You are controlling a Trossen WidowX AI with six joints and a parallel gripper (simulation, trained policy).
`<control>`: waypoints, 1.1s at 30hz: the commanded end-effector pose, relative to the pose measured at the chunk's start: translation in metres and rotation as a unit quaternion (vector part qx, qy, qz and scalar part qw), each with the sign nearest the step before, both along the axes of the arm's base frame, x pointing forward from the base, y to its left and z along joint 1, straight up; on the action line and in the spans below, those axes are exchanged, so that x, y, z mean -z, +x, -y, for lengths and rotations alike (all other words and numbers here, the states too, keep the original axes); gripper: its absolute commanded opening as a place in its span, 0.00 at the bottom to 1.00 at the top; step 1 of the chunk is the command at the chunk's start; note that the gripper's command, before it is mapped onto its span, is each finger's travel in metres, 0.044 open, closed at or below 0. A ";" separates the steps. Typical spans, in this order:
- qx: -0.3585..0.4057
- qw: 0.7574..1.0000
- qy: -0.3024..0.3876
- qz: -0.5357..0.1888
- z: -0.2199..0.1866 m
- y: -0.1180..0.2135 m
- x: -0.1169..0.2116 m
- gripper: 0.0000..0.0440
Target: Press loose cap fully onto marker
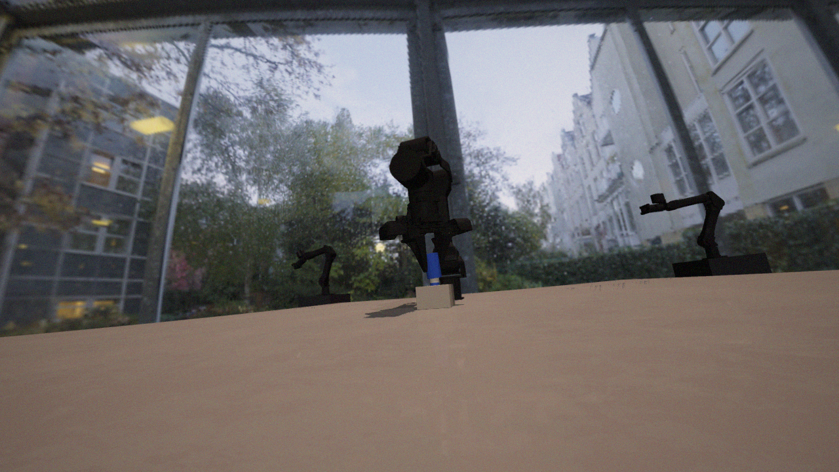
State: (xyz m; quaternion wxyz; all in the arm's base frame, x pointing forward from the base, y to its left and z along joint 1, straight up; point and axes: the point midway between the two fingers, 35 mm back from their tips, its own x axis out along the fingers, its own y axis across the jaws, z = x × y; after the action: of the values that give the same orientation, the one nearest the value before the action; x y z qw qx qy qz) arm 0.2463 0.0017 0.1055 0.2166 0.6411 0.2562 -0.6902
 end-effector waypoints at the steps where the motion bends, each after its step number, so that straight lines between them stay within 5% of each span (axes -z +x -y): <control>1: -0.002 1.000 -0.019 -0.024 0.008 -0.006 0.016 0.17; 33: -0.012 0.999 -0.028 -0.013 0.013 -0.003 0.015 0.26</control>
State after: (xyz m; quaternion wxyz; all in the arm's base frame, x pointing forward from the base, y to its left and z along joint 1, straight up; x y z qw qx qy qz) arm 0.2460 0.0014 0.1040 0.2308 0.6379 0.2648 -0.6854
